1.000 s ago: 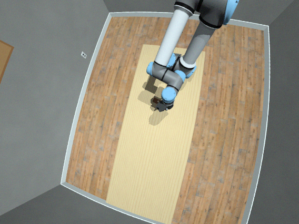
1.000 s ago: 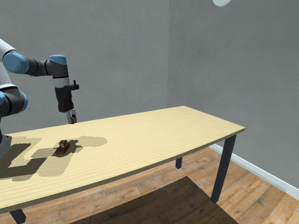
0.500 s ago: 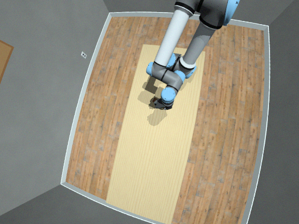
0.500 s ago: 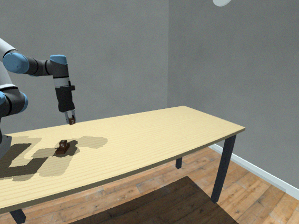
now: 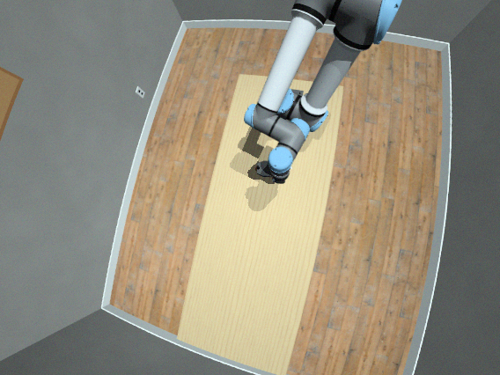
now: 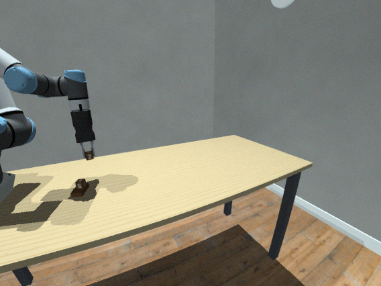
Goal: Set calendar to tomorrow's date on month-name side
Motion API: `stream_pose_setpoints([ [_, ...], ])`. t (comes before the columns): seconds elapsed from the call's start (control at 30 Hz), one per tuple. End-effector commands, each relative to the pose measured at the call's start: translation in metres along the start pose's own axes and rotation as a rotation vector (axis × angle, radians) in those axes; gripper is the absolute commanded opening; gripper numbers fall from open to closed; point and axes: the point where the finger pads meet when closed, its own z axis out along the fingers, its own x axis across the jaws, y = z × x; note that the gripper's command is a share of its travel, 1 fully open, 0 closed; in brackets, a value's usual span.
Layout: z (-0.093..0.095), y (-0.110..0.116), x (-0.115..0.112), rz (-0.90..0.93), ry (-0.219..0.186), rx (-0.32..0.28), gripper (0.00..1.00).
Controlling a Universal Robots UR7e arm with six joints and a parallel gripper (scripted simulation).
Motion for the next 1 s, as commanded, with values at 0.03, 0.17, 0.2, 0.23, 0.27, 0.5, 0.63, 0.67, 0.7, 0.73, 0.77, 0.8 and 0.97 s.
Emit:
stream_pose_setpoints([
  [0.03, 0.000, -0.001, 0.003, 0.162, 0.003, 0.010, 0.57],
  [0.17, 0.000, -0.001, 0.005, 0.287, 0.002, 0.010, 0.57],
  [0.2, 0.000, -0.001, 0.005, 0.291, 0.002, 0.010, 0.57],
  [0.23, 0.000, -0.001, 0.006, 0.334, 0.002, 0.010, 0.57],
  [0.27, 0.000, -0.001, 0.007, 0.363, 0.001, 0.010, 0.57],
  [0.5, 0.000, -0.001, 0.010, 0.541, 0.000, 0.010, 0.57],
  [0.63, 0.000, 0.000, 0.011, 0.582, 0.000, 0.010, 0.57],
  [0.67, 0.000, 0.000, 0.011, 0.621, 0.000, 0.010, 0.57],
  [0.7, 0.000, 0.000, 0.012, 0.661, 0.000, 0.010, 0.57],
  [0.73, 0.000, 0.001, 0.013, 0.700, 0.000, 0.010, 0.57],
  [0.77, -0.001, 0.001, 0.013, 0.730, -0.001, 0.010, 0.57],
  [0.8, -0.001, 0.001, 0.013, 0.739, -0.001, 0.010, 0.57],
  [0.97, -0.001, 0.003, 0.015, 0.888, -0.001, 0.010, 0.57],
])
